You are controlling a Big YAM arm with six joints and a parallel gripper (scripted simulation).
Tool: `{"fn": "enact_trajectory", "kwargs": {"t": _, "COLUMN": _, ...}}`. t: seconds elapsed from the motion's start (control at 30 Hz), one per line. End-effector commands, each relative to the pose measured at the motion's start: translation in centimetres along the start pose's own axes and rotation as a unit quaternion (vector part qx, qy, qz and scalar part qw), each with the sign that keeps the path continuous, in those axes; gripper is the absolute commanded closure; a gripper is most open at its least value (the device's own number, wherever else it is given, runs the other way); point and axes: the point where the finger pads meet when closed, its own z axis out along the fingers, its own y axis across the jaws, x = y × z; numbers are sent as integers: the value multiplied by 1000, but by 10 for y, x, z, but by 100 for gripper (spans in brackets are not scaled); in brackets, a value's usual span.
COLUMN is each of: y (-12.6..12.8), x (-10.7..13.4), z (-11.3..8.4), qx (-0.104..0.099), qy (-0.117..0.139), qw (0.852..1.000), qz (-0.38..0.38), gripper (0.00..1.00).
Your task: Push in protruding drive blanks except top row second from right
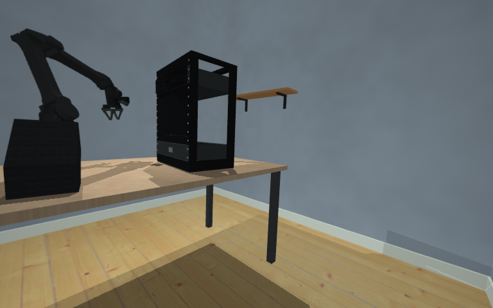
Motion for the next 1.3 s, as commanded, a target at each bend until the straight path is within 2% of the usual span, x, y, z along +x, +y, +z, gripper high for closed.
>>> {"fn": "enact_trajectory", "kwargs": {"t": 0.0, "y": 2, "x": 1, "z": -5, "qx": -5, "qy": 0, "qw": 1000, "qz": -2, "gripper": 0}}
{"fn": "enact_trajectory", "kwargs": {"t": 0.53, "y": 2, "x": 1, "z": -5, "qx": -5, "qy": 0, "qw": 1000, "qz": -2, "gripper": 0}}
{"fn": "enact_trajectory", "kwargs": {"t": 0.57, "y": 10, "x": 5, "z": -13, "qx": -16, "qy": 0, "qw": 1000, "qz": -6, "gripper": 0}}
{"fn": "enact_trajectory", "kwargs": {"t": 1.27, "y": 7, "x": 4, "z": -14, "qx": -14, "qy": -3, "qw": 1000, "qz": -10, "gripper": 0}}
